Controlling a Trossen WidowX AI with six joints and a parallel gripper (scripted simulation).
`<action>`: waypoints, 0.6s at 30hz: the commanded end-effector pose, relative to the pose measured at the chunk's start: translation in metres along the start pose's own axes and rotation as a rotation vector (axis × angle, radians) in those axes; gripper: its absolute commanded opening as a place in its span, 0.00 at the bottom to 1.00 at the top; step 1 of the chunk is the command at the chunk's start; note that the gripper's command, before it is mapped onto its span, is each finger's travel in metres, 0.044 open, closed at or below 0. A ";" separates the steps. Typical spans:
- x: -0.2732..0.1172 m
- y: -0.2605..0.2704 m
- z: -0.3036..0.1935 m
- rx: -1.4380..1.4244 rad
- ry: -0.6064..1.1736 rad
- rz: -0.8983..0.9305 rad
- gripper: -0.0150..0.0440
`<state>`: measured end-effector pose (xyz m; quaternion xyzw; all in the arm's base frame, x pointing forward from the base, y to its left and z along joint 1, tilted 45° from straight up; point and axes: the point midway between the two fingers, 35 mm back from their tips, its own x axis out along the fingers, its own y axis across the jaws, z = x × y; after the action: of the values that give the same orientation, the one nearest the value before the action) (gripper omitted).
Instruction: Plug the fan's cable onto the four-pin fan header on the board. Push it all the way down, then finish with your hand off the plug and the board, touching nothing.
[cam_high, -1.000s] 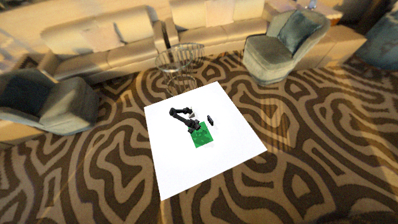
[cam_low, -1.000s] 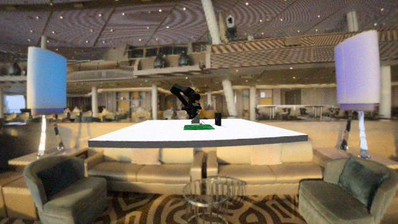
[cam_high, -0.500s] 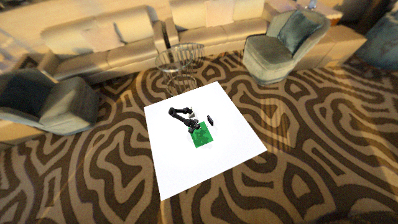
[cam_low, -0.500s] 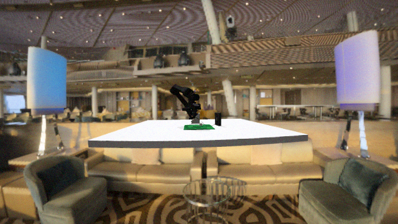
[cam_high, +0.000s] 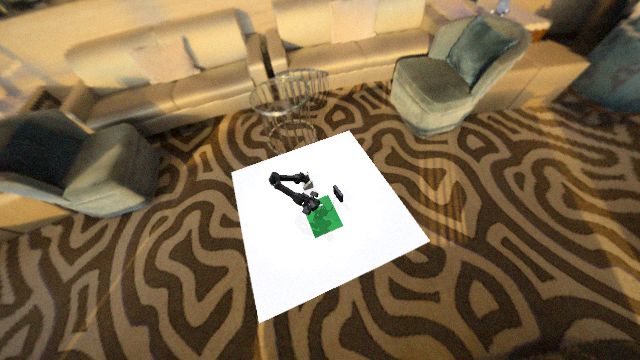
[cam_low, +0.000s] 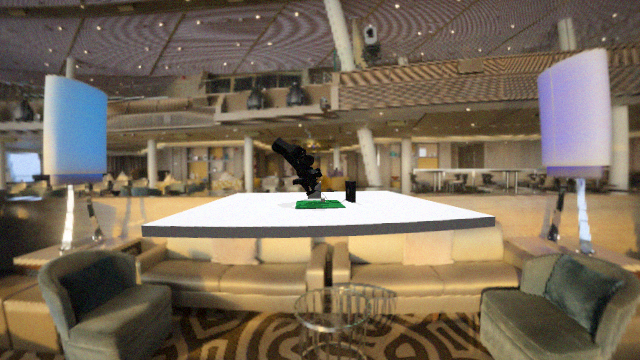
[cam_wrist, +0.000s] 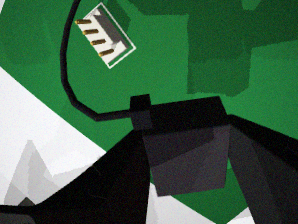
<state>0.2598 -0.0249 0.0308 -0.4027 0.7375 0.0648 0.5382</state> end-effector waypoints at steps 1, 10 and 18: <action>0.003 0.002 -0.002 0.000 -0.051 0.047 0.25; 0.013 0.006 -0.003 -0.001 -0.154 0.141 0.25; 0.019 0.009 -0.004 -0.005 -0.258 0.205 0.25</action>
<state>0.2497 -0.0315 0.0133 -0.3248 0.7133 0.1554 0.6013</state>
